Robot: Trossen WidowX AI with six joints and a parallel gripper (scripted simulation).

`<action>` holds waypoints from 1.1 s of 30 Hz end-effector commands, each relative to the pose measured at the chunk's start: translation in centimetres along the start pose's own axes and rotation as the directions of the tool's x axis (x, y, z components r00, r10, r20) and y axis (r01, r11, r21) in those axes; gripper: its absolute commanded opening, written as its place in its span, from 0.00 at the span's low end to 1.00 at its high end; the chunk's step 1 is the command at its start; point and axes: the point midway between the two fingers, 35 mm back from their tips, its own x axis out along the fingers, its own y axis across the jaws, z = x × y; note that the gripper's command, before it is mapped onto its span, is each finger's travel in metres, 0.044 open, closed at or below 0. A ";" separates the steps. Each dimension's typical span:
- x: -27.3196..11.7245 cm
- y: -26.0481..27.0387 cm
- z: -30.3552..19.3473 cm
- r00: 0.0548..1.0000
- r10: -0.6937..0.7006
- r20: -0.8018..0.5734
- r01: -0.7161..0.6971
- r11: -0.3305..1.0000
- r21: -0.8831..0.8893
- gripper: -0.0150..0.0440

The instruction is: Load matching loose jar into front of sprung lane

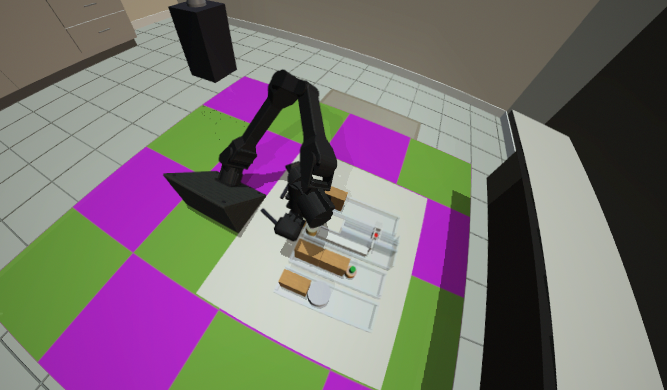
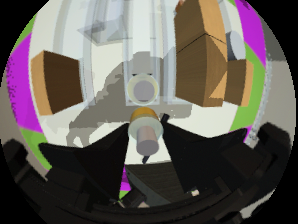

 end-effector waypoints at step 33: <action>0.2 0.0 1.1 1.000 0.004 0.000 -0.004 1.000 0.006 0.25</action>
